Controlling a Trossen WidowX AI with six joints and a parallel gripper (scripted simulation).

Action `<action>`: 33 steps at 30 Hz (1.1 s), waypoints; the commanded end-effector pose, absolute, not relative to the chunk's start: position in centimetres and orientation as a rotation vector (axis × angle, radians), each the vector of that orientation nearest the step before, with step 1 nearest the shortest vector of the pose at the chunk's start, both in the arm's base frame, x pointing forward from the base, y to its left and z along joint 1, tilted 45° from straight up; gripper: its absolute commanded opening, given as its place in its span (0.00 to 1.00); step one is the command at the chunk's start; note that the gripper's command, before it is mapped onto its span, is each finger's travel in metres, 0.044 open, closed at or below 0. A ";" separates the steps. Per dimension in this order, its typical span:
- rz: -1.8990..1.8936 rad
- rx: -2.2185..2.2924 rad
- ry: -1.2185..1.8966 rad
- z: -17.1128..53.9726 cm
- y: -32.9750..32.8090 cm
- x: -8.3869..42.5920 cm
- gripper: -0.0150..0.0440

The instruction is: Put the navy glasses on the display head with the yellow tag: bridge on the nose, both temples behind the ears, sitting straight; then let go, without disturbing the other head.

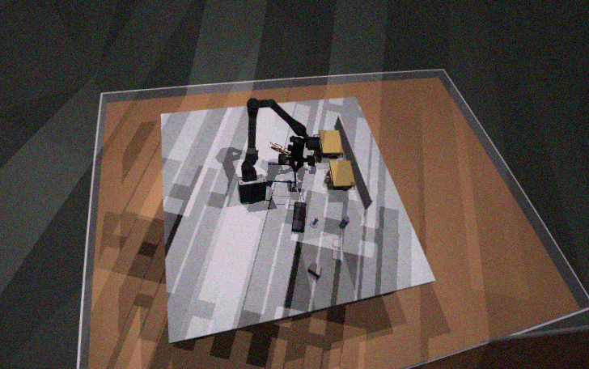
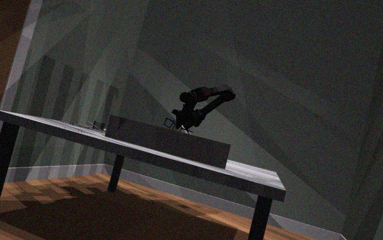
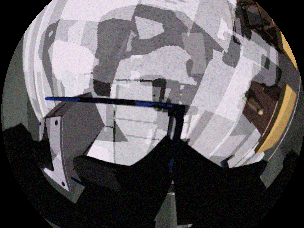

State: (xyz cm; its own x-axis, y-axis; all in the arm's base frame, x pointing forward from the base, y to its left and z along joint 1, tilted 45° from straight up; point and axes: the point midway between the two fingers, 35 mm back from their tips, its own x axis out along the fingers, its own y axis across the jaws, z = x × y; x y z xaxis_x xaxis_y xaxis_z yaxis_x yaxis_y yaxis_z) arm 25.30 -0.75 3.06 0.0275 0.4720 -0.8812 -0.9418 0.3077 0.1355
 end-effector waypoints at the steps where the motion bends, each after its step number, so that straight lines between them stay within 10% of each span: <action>1: 1.113 -0.525 1.102 3.6 -0.3 25.2 0.25; 33: 0.400 -0.028 1.396 8.1 3.1 24.7 0.25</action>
State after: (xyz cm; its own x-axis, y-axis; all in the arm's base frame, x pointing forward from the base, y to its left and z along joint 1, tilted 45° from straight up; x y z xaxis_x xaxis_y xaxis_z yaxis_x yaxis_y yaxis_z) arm 24.97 2.85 7.70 0.1065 0.2763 -0.9552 -0.3694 0.9029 0.2199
